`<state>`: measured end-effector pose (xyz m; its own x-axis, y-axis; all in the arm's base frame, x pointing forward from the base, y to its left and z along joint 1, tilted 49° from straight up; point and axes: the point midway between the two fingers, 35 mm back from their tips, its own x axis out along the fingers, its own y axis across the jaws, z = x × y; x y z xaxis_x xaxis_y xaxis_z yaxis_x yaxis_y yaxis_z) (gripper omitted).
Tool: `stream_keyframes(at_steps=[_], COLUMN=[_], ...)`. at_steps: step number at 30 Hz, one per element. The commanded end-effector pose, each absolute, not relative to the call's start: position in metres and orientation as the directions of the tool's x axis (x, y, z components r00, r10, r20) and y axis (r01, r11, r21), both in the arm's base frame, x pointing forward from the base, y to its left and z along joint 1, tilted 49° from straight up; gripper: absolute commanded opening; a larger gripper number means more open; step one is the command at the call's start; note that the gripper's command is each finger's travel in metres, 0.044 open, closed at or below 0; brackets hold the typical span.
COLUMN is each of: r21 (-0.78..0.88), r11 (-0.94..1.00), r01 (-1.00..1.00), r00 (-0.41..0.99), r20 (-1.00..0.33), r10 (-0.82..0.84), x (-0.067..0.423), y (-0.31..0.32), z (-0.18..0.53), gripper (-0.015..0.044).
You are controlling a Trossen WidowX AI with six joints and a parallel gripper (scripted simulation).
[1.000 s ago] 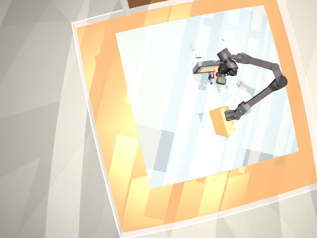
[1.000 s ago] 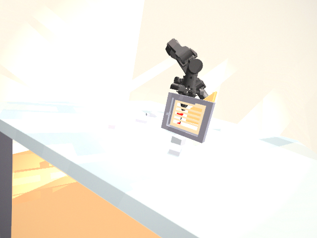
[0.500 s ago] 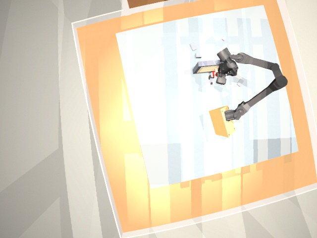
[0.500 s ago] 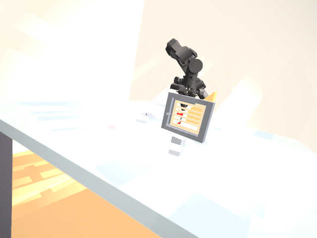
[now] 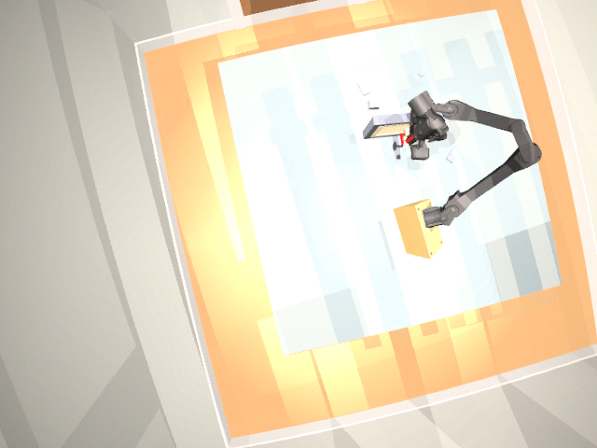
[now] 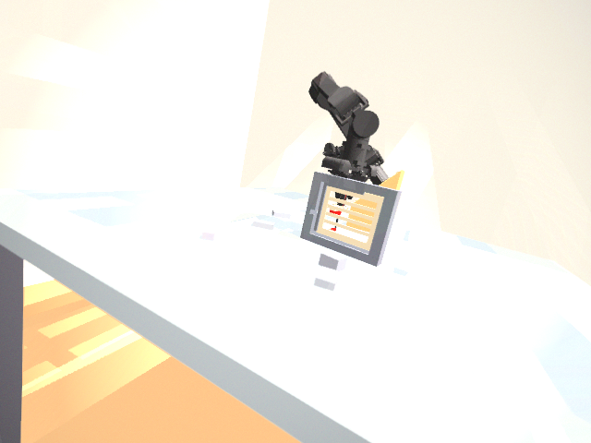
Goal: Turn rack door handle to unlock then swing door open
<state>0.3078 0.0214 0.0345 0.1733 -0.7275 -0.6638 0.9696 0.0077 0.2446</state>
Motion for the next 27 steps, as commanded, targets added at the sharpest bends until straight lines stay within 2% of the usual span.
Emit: stream_keyframes(at_steps=[1, 7, 13, 27], r21=[0.135, -0.086, -0.300, -0.669], r11=[0.124, 0.317, 0.482, 0.684], r01=[0.983, 0.945, 0.823, 0.290], r00=[0.183, 0.183, 0.183, 0.184], r20=[-0.663, -0.663, -0.663, -0.662], r10=[-0.726, -0.726, -0.726, -0.726], x=[0.3121, 0.3121, 0.3121, 0.3120], y=[0.0209, 0.0209, 0.0209, 0.0207], z=[0.0353, 0.0353, 0.0353, 0.0355], gripper=[0.0286, 0.0286, 0.0286, 0.0286])
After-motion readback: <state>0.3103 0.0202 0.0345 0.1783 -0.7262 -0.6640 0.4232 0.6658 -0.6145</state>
